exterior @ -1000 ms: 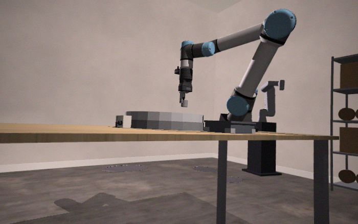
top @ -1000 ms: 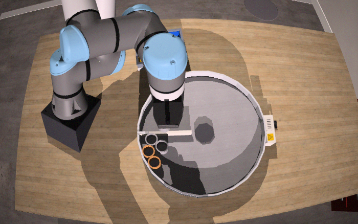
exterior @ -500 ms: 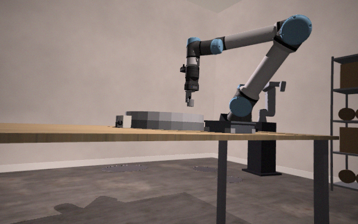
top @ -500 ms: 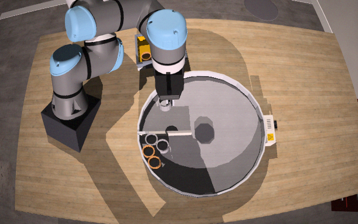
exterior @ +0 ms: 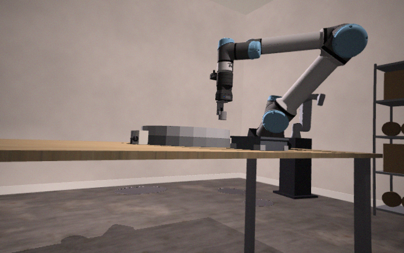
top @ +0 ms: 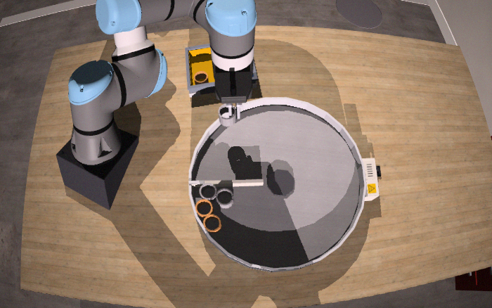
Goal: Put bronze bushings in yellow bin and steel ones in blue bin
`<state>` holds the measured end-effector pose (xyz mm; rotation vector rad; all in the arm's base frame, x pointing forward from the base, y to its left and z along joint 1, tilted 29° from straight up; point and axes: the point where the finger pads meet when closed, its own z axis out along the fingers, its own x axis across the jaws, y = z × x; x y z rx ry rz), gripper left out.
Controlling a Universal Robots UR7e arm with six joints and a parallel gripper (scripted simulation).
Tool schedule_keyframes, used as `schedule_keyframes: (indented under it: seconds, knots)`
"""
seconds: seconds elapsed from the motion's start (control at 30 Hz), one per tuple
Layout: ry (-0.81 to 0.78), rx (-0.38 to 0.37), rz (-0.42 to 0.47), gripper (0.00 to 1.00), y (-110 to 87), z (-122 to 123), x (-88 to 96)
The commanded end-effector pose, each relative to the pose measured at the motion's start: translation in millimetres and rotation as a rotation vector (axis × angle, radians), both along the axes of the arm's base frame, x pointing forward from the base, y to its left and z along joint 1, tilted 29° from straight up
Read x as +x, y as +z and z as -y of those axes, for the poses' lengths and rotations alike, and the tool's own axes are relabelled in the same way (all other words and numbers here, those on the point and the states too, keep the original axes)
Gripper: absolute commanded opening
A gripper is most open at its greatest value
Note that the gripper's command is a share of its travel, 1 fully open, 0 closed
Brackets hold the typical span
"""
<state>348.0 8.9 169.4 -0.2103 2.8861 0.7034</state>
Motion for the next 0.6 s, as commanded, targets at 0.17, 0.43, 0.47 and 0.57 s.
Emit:
schedule_keyframes:
  seconds: [0.17,0.43,0.47,0.57]
  knots:
    - [-0.005,0.001,-0.003,0.0,30.5,-56,-7.6]
    - [-0.006,0.0,-0.002,0.0,43.4,-80,-10.6]
    - [-0.006,0.0,-0.002,0.0,48.2,-89,-11.8]
    - [-0.006,0.0,-0.002,0.0,52.9,-98,-13.0]
